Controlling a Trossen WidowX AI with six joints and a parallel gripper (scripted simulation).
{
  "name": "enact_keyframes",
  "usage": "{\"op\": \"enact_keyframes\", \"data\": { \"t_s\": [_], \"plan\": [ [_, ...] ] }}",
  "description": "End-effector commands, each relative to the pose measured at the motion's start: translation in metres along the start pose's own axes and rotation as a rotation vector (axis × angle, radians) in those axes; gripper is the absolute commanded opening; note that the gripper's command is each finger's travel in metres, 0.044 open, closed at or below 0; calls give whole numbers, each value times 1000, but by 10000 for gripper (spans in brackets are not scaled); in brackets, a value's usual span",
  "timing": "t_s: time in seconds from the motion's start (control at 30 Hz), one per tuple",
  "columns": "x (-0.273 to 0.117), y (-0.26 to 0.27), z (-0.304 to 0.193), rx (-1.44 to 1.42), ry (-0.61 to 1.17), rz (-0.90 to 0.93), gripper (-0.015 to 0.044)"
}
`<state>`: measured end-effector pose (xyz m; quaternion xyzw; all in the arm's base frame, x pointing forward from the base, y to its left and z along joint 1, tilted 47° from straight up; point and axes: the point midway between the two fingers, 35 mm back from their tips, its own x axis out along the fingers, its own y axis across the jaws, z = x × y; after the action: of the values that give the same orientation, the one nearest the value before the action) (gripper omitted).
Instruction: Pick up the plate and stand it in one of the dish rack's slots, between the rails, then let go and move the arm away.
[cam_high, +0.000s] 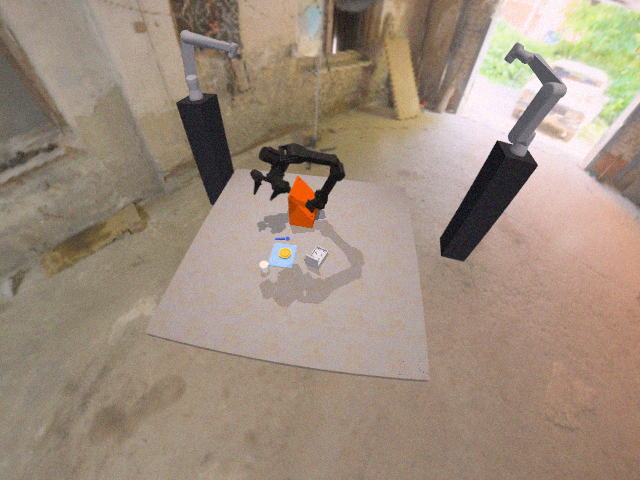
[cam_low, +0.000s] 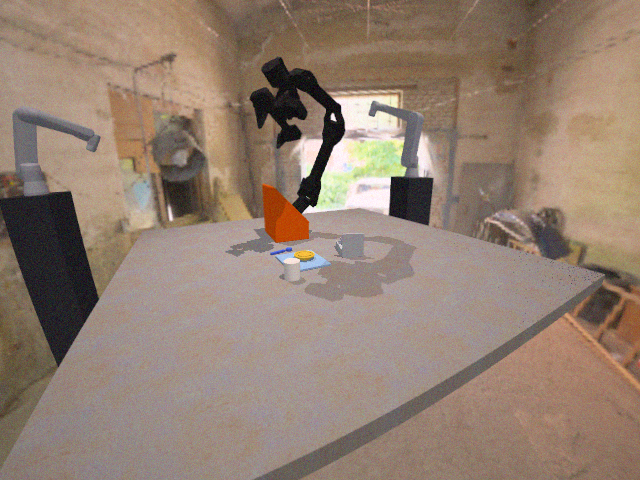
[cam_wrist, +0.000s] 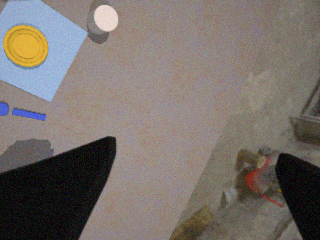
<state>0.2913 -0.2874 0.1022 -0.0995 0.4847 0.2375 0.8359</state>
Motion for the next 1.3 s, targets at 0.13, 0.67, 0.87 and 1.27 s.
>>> {"op": "enact_keyframes", "data": {
  "t_s": [0.13,0.67,0.87,1.27],
  "plan": [
    [55,46,29,166,30,233,400],
    [125,149,63,468,268,595,400],
    [127,153,64,481,283,607,400],
    [219,219,50,480,279,611,400]
  ]
}}
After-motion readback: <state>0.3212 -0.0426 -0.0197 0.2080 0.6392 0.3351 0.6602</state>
